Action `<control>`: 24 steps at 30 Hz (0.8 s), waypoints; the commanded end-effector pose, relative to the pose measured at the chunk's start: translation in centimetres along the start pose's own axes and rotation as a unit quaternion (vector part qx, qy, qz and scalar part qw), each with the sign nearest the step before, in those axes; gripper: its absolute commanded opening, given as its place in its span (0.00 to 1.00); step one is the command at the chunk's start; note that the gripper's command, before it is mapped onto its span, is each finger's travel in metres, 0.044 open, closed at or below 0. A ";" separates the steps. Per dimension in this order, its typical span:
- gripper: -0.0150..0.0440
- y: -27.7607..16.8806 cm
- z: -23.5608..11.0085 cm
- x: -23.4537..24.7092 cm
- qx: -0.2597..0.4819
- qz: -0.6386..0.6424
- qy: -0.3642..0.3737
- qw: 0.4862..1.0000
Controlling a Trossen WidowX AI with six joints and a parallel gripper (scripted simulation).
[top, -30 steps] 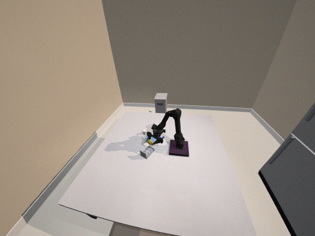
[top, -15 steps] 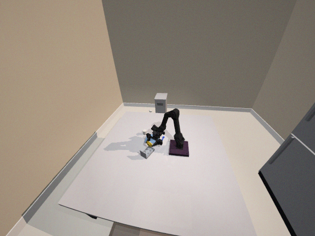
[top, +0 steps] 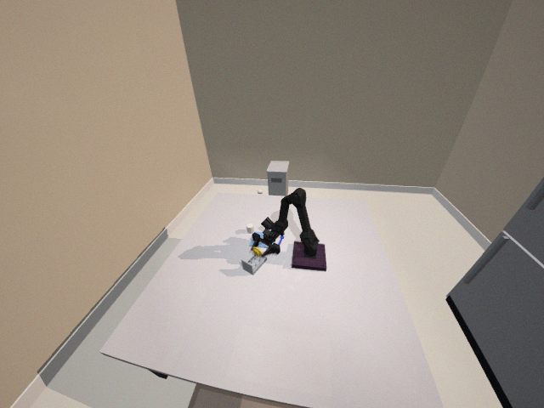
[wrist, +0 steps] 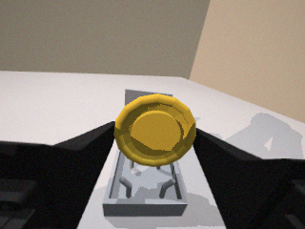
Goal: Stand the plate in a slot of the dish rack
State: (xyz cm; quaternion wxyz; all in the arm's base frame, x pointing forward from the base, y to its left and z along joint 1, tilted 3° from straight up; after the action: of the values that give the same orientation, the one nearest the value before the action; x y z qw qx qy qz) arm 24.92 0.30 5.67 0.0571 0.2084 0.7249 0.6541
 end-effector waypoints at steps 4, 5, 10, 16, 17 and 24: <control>0.25 -2.1 0.3 -0.2 0.001 0.005 0.000 1.000; 0.25 -2.1 0.3 -0.2 0.001 0.005 0.000 1.000; 0.25 -1.6 0.2 -0.2 0.001 0.004 0.000 1.000; 0.25 -1.6 0.2 -0.2 0.001 0.004 0.000 1.000; 0.25 -1.6 0.2 -0.2 0.001 0.004 0.000 1.000; 0.57 -1.6 0.2 -0.2 0.000 0.003 0.000 1.000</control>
State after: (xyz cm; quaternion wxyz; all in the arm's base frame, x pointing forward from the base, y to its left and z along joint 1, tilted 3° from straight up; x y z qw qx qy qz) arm 24.78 0.35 4.05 0.0546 0.2105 0.7245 0.6541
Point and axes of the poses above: the point midway between the two fingers, 35 mm back from their tips, its own z axis out along the fingers, its own x axis across the jaws, y = z × x, the point moved 8 cm from there along -z, back along the fingers, and after that the axes turned 14 degrees about z, right-handed, at the moved point
